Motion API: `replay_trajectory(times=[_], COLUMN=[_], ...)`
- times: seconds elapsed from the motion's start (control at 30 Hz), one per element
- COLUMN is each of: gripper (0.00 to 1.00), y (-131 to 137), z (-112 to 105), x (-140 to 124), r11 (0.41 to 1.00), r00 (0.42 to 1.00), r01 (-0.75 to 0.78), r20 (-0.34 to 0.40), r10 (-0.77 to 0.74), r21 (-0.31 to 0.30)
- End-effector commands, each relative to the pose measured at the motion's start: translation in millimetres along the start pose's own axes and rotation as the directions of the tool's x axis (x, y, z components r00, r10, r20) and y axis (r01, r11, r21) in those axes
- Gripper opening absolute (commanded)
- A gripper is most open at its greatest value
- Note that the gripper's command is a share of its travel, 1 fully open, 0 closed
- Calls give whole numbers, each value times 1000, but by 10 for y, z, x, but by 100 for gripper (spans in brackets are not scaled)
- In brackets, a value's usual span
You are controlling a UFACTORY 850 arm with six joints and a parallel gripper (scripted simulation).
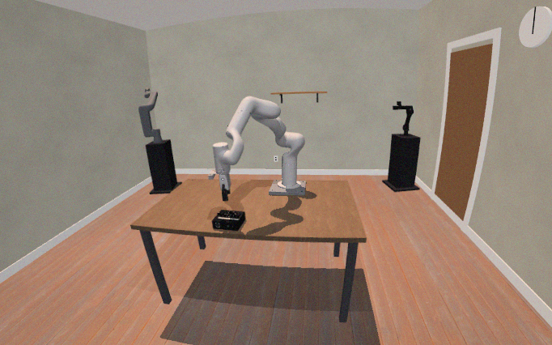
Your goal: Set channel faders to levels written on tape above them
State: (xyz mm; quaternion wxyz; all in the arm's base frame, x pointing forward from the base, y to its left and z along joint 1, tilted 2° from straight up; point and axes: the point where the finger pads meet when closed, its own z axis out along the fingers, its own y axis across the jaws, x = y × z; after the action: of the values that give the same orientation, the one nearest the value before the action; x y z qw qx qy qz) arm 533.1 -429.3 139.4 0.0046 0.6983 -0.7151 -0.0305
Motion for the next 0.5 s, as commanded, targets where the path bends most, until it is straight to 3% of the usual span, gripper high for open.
replay_trajectory(times=[0.0, 0.23, 0.3, 0.33, 0.47], gripper=[100, 100, 100, 100, 100], y=[126, 386, 386, 419, 521], z=[145, 425, 425, 459, 560], x=[15, 31, 31, 33, 37], r11=[962, 815, 815, 724, 597], r00=[962, 817, 817, 725, 597], r01=[273, 576, 576, 687, 801], r20=[27, 79, 79, 107, 140], r10=[-272, -572, -572, -680, -790], r21=[-30, -58, -58, -59, -50])
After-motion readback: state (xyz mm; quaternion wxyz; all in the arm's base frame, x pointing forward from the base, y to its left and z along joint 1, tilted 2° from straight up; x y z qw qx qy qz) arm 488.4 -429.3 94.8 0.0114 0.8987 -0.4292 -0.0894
